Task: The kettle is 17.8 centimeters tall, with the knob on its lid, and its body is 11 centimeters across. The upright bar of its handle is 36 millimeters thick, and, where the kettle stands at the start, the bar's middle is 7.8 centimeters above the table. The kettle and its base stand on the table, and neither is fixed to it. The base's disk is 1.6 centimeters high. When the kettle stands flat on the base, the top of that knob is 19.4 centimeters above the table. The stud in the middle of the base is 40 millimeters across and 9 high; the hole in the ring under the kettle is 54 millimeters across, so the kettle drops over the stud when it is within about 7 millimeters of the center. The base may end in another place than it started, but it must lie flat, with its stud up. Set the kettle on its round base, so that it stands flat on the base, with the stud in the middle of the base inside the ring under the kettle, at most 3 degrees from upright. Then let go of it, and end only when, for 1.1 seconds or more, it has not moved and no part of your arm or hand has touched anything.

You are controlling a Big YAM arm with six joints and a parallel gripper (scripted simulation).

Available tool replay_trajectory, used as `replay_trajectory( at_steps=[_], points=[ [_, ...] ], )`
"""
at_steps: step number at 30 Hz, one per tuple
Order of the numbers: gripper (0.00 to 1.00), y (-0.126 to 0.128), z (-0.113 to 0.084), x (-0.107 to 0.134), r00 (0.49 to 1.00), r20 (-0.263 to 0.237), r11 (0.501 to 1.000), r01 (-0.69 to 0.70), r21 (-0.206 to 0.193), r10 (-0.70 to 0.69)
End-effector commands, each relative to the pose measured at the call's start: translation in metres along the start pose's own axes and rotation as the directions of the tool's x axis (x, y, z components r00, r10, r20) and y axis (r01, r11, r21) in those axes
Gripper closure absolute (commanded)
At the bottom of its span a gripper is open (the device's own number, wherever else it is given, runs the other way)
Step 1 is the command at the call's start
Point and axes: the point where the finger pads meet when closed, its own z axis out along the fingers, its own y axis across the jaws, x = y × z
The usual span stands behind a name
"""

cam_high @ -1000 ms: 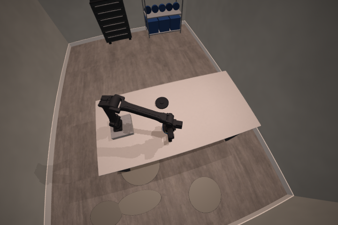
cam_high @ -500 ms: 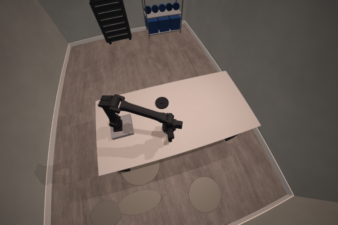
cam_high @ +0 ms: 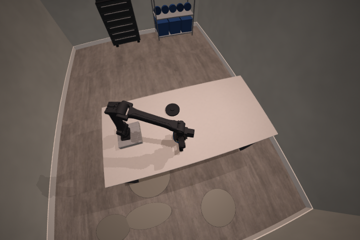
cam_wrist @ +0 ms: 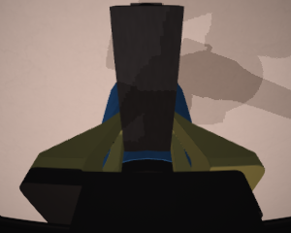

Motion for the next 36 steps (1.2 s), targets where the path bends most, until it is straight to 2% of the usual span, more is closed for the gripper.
replay_trajectory(
  at_steps=[1,25,29,33,36],
  points=[
    [1.0,0.006,-0.007,-0.006,1.0,0.007,1.0,-0.014,-0.019,0.014],
    [1.0,0.006,-0.008,-0.006,1.0,0.008,1.0,-0.013,-0.02,0.013],
    [1.0,0.01,-0.018,-0.007,1.0,0.011,0.999,-0.013,-0.032,0.013],
    [1.0,0.019,-0.041,-0.009,1.0,0.025,0.997,-0.012,-0.075,0.014],
    [1.0,0.018,-0.044,-0.009,1.0,0.026,0.997,-0.012,-0.079,0.014]
  ],
)
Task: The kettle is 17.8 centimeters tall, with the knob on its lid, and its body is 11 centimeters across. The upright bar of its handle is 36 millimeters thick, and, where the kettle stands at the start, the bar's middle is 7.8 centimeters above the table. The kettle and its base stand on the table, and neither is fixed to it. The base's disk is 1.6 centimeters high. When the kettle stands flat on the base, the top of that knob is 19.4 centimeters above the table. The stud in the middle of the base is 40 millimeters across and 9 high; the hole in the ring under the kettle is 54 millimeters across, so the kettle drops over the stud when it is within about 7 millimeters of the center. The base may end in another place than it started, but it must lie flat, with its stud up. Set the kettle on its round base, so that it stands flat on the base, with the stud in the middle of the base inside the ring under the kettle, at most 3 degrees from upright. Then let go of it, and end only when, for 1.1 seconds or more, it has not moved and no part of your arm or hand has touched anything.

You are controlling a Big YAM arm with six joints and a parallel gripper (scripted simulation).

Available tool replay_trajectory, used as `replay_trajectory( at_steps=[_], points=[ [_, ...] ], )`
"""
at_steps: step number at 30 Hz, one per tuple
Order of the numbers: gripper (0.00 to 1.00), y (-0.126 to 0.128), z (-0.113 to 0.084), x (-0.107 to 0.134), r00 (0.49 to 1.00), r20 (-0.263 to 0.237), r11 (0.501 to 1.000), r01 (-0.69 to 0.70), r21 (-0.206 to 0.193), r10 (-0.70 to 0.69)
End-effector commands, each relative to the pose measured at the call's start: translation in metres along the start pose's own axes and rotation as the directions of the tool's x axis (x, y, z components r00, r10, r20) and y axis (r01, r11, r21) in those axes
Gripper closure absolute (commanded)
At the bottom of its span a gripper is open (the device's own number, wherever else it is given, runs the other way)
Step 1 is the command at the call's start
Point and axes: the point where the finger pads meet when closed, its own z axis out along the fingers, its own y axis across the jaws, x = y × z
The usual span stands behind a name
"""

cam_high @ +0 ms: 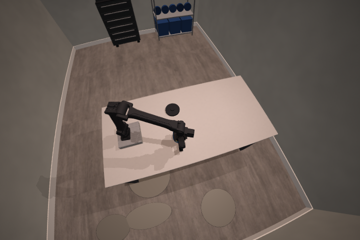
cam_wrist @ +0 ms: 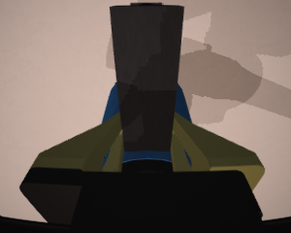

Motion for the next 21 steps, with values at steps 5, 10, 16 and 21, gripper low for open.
replay_trajectory(
  at_steps=[5,10,16,21],
  points=[
    [1.0,0.019,-0.052,-0.01,1.0,0.028,0.996,-0.011,-0.083,0.013],
    [1.0,0.018,-0.061,-0.009,1.0,0.028,0.996,-0.011,-0.084,0.013],
    [1.0,0.017,-0.07,-0.009,1.0,0.028,0.996,-0.011,-0.084,0.013],
    [1.0,0.017,-0.077,-0.009,1.0,0.027,0.996,-0.011,-0.085,0.013]
  ],
)
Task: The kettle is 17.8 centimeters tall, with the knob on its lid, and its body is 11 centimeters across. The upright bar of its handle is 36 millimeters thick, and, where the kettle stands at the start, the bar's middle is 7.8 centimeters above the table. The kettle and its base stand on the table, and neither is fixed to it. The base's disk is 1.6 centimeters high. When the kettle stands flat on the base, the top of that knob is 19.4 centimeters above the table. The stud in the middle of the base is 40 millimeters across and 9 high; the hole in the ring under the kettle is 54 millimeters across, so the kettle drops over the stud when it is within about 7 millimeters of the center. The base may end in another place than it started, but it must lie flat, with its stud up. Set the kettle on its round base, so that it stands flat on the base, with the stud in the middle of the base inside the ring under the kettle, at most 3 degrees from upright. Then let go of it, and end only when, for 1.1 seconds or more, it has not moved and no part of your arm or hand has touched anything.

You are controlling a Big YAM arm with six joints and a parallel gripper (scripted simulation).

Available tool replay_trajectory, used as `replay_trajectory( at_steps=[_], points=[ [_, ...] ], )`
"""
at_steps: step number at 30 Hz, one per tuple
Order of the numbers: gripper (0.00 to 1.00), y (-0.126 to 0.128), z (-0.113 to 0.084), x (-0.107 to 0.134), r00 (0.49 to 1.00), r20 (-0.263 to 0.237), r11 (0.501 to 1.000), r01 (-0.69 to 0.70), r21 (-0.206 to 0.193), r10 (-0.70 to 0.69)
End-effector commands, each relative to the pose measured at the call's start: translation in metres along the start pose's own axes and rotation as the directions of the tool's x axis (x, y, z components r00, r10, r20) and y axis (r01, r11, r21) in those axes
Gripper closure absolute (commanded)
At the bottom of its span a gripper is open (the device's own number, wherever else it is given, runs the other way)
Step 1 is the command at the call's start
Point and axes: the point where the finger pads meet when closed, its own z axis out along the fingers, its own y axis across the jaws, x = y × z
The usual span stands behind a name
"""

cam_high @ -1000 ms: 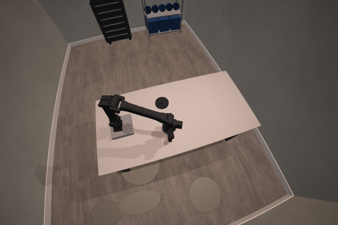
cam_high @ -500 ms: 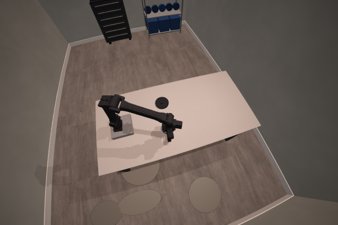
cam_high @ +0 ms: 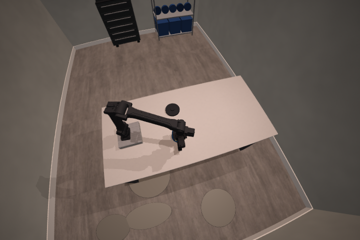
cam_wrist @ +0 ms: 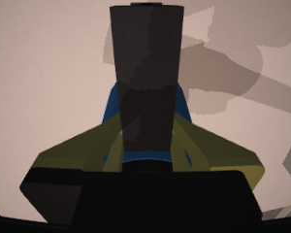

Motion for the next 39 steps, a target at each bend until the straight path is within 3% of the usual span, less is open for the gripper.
replay_trajectory(
  at_steps=[1,11,39],
  points=[
    [1.0,0.0207,-0.0623,-0.0099,0.999,0.034,0.993,-0.01,-0.117,0.014],
    [1.0,0.0199,-0.0706,-0.0095,0.999,0.033,0.993,-0.01,-0.117,0.014],
    [1.0,0.0208,-0.0712,-0.0098,0.999,0.035,0.993,-0.01,-0.121,0.014]
  ],
)
